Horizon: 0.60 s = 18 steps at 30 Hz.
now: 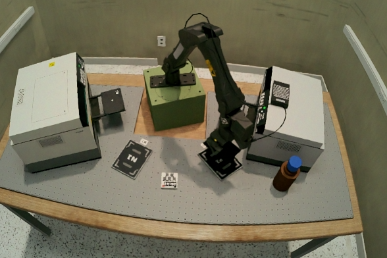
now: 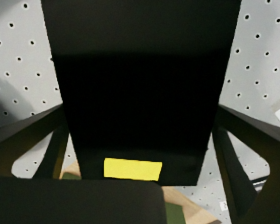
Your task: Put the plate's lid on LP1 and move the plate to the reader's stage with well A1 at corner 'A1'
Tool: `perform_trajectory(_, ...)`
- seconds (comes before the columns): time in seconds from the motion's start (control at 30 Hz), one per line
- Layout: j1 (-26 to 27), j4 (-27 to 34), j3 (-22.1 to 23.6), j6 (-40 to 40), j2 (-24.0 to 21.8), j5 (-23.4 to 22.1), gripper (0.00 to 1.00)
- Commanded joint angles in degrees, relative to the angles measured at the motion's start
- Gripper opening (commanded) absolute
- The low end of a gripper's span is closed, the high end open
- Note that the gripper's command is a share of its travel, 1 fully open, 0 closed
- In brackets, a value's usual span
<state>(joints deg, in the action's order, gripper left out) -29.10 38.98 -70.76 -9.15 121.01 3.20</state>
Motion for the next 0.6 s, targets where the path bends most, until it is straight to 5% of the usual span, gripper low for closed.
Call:
perform_trajectory(0.0,-0.39,0.62,-2.21,3.27,-1.46,-1.01,0.85)
perform_trajectory(0.57,-0.88,2.89,-4.32,10.80,0.62,-2.15,0.85)
